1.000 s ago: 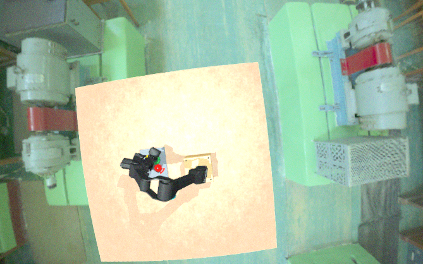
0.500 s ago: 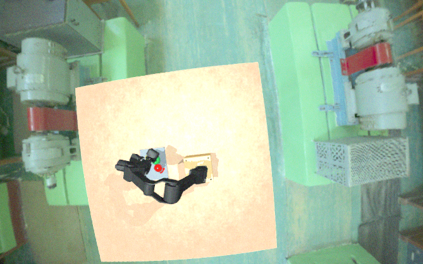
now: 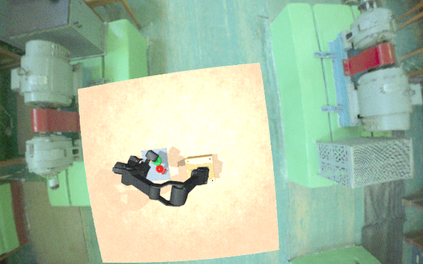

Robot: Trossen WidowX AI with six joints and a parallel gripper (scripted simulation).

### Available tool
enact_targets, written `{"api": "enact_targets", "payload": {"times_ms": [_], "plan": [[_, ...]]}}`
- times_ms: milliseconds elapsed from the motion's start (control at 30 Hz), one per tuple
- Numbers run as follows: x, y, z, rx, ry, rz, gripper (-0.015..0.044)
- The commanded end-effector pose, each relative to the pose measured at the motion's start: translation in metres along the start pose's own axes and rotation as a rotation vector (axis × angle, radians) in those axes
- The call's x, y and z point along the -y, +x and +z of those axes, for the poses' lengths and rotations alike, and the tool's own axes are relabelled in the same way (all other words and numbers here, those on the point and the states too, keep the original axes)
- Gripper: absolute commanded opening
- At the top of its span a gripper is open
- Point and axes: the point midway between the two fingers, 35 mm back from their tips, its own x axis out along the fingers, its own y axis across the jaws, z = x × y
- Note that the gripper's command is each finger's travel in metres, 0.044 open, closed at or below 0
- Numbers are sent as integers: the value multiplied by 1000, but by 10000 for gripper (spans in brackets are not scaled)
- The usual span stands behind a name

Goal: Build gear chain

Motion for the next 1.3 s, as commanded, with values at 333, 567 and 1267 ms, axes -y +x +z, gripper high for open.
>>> {"api": "enact_targets", "payload": {"times_ms": [333, 567, 1267], "plan": [[0, -2, 1, 4, -2, 1, 440], [0, -2, 1, 4, -2, 1, 440], [-21, -5, -8, 5, -2, 3, 440]]}}
